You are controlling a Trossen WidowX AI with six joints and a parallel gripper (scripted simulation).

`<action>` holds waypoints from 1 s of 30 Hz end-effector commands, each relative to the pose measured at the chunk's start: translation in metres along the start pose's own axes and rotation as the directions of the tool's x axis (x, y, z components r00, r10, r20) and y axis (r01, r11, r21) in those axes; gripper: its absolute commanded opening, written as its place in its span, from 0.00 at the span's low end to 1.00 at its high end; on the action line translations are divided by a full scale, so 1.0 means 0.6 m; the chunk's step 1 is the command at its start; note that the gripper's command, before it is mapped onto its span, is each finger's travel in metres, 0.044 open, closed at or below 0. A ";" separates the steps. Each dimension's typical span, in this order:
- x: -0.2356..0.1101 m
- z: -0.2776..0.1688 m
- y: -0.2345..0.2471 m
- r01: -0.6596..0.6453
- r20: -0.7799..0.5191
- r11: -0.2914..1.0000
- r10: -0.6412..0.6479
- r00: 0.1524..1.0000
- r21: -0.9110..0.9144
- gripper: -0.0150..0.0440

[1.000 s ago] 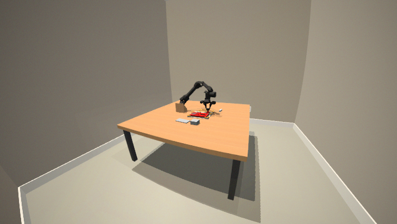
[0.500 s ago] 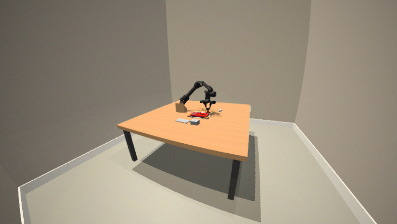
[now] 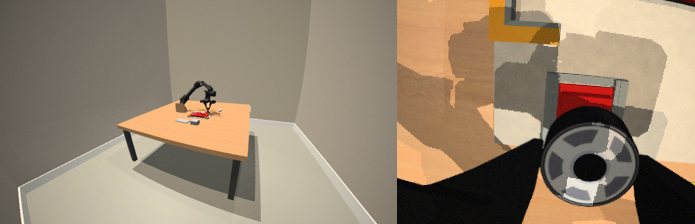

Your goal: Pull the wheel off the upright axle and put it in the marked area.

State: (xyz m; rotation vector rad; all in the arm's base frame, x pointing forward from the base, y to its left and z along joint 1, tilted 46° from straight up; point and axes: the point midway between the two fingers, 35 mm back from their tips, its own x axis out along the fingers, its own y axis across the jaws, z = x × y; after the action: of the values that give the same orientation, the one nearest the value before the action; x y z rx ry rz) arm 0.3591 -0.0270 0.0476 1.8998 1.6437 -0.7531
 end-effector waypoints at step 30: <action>-0.022 0.001 0.001 -0.003 0.003 1.000 0.003 1.000 -0.003 0.25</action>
State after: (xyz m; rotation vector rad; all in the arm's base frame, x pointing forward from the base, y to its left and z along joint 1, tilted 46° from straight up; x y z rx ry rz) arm 0.3584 -0.0355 0.0556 1.9049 1.6386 -0.7510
